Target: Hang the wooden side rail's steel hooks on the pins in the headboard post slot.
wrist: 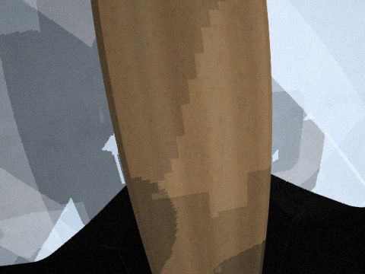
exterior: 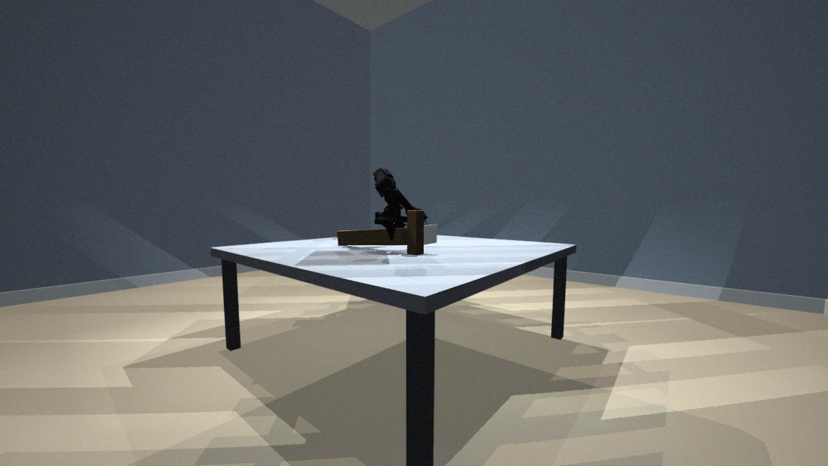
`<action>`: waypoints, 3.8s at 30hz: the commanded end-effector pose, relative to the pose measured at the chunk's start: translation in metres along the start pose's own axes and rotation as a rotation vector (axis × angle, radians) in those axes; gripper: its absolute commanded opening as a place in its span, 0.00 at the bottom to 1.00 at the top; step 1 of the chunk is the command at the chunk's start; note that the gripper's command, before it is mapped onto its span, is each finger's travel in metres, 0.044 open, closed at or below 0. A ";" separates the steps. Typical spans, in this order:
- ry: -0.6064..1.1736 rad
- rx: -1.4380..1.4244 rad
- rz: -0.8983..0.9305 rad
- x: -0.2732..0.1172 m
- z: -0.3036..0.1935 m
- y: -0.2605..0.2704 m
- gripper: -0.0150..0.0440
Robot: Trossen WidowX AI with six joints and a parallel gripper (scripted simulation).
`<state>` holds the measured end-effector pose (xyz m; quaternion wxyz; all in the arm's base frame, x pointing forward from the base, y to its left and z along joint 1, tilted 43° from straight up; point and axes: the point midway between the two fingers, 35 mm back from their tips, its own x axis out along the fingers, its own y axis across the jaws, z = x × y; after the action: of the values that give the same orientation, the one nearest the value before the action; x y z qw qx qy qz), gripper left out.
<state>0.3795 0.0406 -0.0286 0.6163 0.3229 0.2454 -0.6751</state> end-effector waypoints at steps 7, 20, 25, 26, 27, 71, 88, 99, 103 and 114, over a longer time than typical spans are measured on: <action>0.006 -0.002 0.006 -0.004 -0.004 -0.001 0.25; 0.006 -0.002 0.006 -0.003 -0.005 0.000 0.25; 0.006 -0.002 0.006 -0.003 -0.006 0.000 0.25; 0.006 -0.002 0.006 -0.004 -0.006 0.000 0.25; 0.006 -0.002 0.006 -0.004 -0.006 0.000 0.25; 0.006 -0.002 0.006 -0.004 -0.010 -0.001 0.25; 0.006 -0.002 0.006 -0.003 -0.012 0.000 0.25; 0.006 -0.002 0.006 -0.004 -0.013 0.000 0.25; 0.006 -0.002 0.006 -0.004 -0.014 -0.001 0.25; 0.006 -0.002 0.006 -0.003 -0.015 -0.001 0.25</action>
<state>0.3805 0.0494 -0.0362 0.6162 0.3227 0.2465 -0.6749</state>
